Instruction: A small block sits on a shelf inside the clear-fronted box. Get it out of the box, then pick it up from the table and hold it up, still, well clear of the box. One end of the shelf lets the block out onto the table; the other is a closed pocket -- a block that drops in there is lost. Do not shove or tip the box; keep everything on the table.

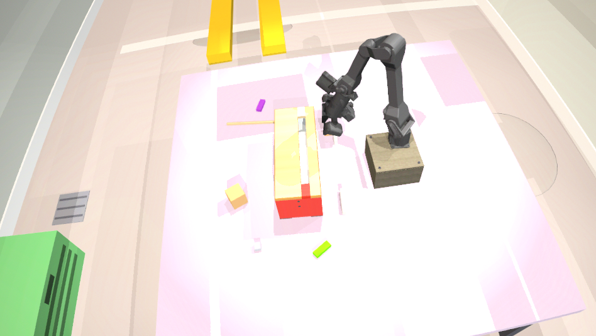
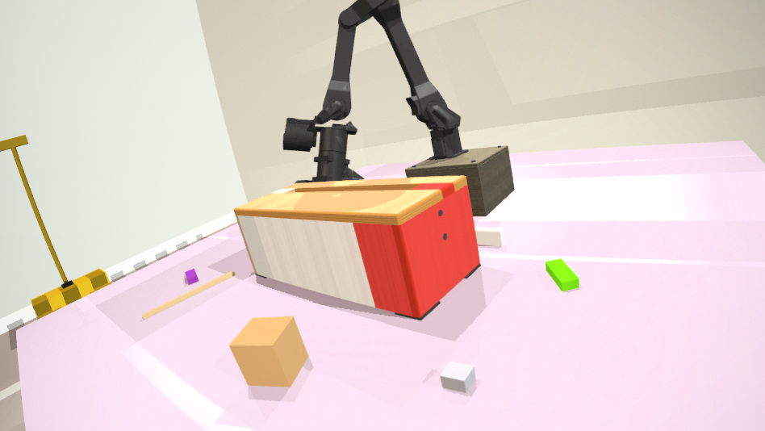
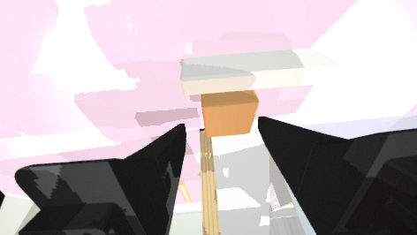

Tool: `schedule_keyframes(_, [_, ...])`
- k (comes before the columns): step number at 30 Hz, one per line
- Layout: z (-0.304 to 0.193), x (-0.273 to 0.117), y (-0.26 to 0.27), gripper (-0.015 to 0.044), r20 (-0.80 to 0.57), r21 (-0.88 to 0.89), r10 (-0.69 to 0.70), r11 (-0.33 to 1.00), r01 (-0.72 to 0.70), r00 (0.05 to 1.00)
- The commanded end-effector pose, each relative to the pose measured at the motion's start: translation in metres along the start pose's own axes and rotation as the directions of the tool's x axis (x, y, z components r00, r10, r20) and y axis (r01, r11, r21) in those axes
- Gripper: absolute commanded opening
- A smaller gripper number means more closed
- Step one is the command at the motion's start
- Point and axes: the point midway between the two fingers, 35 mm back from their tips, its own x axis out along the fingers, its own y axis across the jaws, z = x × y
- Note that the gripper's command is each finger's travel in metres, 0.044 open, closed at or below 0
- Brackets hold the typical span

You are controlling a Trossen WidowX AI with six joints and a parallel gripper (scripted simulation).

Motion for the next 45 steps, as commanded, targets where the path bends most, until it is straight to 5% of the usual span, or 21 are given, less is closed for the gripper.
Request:
schedule_keyframes(1, [0.005,0.006,-0.002,0.0285,0.002,-0.002,-0.008,1.0,0.008,1.0])
schedule_keyframes(6, [0.008,0.01,-0.002,0.0285,0.002,-0.002,-0.008,1.0,0.008,1.0])
schedule_keyframes(14, [0.008,0.01,-0.002,0.0075,0.002,-0.002,-0.008,1.0,0.008,1.0])
schedule_keyframes(19, [0.005,0.005,-0.002,0.0,0.002,-0.001,-0.008,1.0,0.008,1.0])
schedule_keyframes(35, [-0.019,-0.048,-0.001,0.0,0.003,0.005,-0.004,1.0,0.003,1.0])
schedule_keyframes(45, [-0.037,-0.08,-0.011,0.0,-0.007,0.154,0.065,0.986,-0.063,0.998])
